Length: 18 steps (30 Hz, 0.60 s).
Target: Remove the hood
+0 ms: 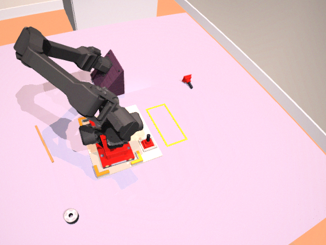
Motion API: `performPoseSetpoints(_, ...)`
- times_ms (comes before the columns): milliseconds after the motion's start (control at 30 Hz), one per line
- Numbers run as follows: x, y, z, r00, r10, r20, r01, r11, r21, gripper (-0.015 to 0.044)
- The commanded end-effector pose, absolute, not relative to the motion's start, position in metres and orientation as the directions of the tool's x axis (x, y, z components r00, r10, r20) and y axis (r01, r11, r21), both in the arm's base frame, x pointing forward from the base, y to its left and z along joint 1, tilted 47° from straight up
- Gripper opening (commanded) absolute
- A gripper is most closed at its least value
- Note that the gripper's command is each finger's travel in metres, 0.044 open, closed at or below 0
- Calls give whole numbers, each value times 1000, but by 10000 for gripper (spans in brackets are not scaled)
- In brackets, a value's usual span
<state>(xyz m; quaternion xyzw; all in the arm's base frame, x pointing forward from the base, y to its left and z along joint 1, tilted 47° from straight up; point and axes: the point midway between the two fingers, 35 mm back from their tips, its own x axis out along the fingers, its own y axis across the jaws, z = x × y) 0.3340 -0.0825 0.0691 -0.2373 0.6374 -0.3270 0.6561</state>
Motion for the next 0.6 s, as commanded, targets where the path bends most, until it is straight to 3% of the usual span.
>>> performPoseSetpoints(0,336,-79,72,-20,-729,-684,131,676,-725,0)
performPoseSetpoints(567,336,-71,79,-21,-729,-685,131,677,-724,0)
